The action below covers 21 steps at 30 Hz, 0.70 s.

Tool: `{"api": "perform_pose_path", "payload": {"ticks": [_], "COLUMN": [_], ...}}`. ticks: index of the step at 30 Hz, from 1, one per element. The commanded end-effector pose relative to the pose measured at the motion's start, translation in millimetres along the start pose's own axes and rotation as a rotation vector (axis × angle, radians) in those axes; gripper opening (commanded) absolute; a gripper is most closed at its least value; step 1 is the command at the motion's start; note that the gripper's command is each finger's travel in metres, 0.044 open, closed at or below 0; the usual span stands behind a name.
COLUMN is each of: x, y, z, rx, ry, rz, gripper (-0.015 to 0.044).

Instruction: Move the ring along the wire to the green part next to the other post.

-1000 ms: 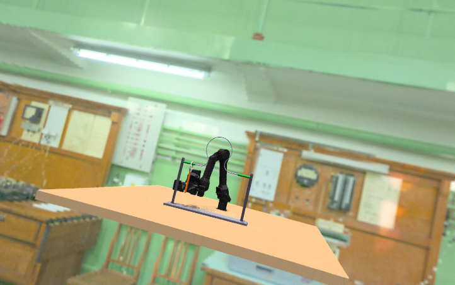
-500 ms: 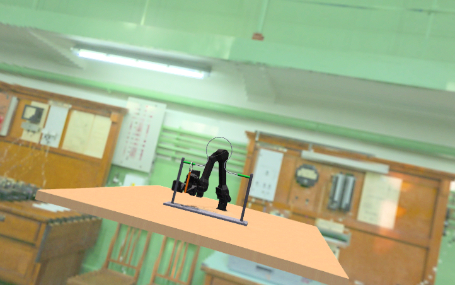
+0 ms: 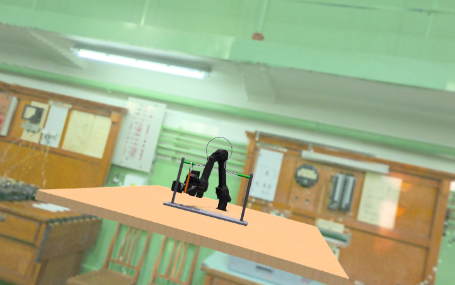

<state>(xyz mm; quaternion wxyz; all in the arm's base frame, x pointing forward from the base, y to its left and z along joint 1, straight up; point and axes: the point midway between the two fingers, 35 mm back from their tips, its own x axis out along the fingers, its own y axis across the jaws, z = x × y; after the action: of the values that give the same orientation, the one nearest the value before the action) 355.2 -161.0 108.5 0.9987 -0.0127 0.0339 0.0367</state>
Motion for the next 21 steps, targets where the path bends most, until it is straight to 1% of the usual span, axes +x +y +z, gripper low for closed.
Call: {"api": "perform_pose_path", "payload": {"ticks": [1, 4, 9, 11, 17, 18, 21], "x": [0.2, 0.2, 0.0, 0.0, 0.0, 0.0, 0.0], "y": [-0.8, -0.8, 0.0, 0.0, 0.0, 0.0, 0.0], "z": [0.1, 0.1, 0.0, 0.0, 0.0, 0.0, 0.0], "rx": [0.005, 0.005, 0.0, 0.0, 0.0, 0.0, 0.0], "ry": [-0.001, -0.001, 0.0, 0.0, 0.0, 0.0, 0.0], "rz": [-0.005, -0.005, 0.0, 0.0, 0.0, 0.0, 0.0], "gripper": [0.016, 0.016, 0.0029, 0.0015, -0.0142, -0.015, -0.015]}}
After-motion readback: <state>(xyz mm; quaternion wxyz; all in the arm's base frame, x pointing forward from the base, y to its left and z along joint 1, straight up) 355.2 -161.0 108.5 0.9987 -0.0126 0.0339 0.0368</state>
